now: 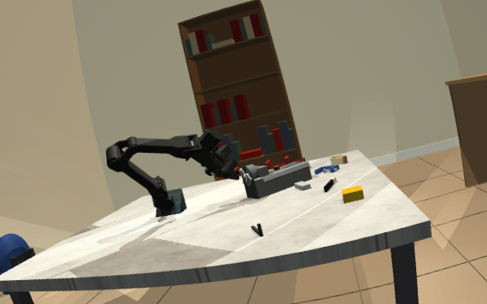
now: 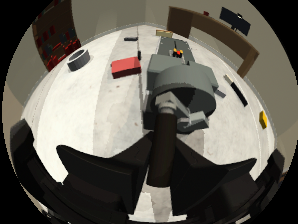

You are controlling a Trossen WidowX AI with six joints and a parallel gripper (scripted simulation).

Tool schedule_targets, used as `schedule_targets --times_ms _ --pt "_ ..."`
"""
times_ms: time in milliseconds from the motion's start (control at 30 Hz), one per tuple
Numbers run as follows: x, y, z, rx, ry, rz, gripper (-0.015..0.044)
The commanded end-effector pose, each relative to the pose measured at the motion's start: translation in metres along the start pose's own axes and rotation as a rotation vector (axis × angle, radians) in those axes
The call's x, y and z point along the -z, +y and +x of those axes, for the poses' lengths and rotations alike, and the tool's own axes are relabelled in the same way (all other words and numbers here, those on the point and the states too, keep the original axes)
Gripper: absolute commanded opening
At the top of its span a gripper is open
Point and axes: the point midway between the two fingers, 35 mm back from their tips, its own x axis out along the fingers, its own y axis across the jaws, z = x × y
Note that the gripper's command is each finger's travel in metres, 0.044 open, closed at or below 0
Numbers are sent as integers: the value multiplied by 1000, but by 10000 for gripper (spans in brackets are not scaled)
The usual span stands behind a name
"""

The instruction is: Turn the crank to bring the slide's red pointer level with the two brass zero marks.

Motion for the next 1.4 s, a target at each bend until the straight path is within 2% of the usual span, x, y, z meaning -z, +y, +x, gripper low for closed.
schedule_targets --times_ms 0,1367 --pt "-5 -7 -5 11 -12 4 0" --pt "-6 -13 -7 12 -12 4 0"
